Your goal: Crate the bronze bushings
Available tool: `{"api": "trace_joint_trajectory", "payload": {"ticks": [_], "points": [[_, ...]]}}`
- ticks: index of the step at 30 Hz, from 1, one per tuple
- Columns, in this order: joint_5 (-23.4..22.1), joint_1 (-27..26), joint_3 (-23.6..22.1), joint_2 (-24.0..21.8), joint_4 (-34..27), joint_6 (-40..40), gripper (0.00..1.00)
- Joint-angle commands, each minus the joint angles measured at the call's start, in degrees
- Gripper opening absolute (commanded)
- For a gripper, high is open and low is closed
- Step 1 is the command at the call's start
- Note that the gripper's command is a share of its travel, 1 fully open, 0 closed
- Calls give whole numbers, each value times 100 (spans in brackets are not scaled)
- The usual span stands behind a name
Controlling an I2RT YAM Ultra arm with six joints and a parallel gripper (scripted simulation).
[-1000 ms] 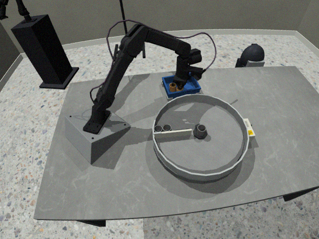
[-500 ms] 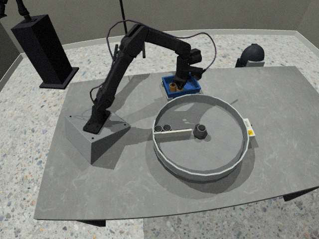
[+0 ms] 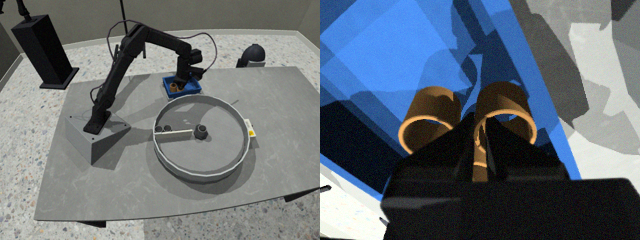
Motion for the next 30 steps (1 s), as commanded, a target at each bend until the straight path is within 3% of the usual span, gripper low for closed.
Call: {"api": "trace_joint_trajectory", "payload": {"ticks": [1, 6, 7, 30], "points": [[92, -6, 230, -85, 26, 31, 0], [92, -6, 230, -85, 26, 31, 0], [92, -6, 230, -85, 26, 31, 16], [92, -6, 230, -84, 25, 29, 16]]}}
